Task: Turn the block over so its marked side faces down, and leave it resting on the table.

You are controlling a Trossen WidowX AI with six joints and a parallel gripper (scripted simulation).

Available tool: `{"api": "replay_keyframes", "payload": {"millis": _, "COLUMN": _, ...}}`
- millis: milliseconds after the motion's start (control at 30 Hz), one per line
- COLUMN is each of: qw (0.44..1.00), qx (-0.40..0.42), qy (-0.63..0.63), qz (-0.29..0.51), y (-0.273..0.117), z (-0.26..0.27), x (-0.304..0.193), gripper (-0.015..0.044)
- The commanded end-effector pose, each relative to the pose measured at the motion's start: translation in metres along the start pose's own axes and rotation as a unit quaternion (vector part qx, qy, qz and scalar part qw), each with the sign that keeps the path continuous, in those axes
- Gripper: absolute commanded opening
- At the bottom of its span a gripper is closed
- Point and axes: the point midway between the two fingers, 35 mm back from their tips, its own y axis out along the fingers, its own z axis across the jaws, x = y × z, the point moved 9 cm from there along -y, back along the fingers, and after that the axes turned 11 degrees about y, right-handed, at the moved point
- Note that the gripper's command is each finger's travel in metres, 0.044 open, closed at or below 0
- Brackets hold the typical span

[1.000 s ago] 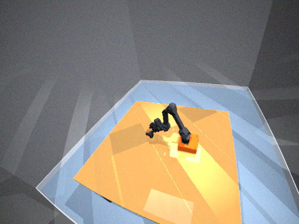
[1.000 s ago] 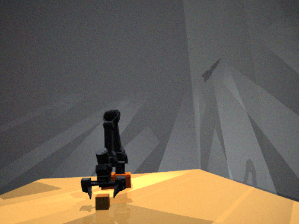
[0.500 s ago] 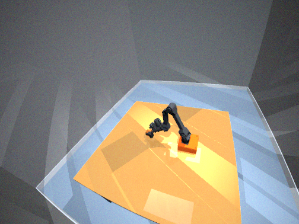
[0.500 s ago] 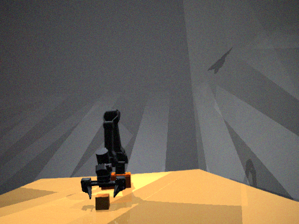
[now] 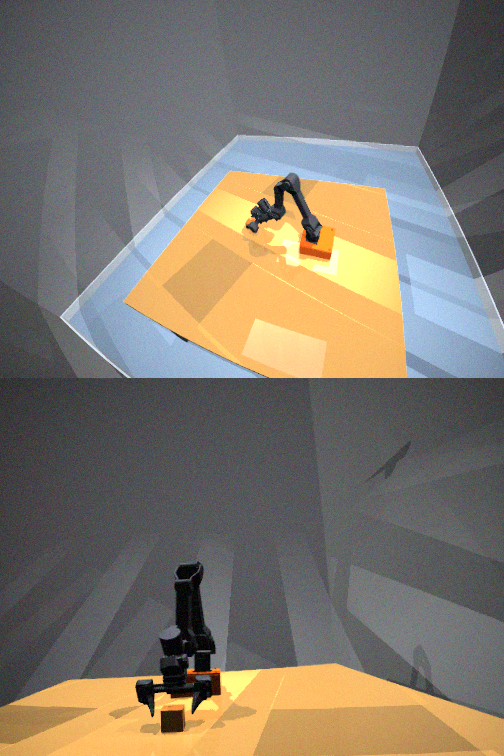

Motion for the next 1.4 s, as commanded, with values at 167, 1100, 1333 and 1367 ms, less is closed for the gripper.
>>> {"api": "replay_keyframes", "payload": {"millis": 167, "qw": 0.987, "qx": -0.035, "qy": 0.000, "qz": 0.158, "y": -0.021, "z": 0.011, "x": 0.066, "gripper": 0.0440}}
{"api": "replay_keyframes", "payload": {"millis": 1100, "qw": 0.964, "qx": -0.054, "qy": -0.003, "qz": 0.262, "y": -0.039, "z": 0.021, "x": 0.102, "gripper": 0.0440}}
{"api": "replay_keyframes", "payload": {"millis": 1333, "qw": 0.930, "qx": -0.074, "qy": -0.001, "qz": 0.361, "y": -0.017, "z": 0.026, "x": 0.134, "gripper": 0.0440}}
{"api": "replay_keyframes", "payload": {"millis": 1367, "qw": 0.924, "qx": -0.077, "qy": -0.001, "qz": 0.375, "y": -0.014, "z": 0.027, "x": 0.138, "gripper": 0.0440}}
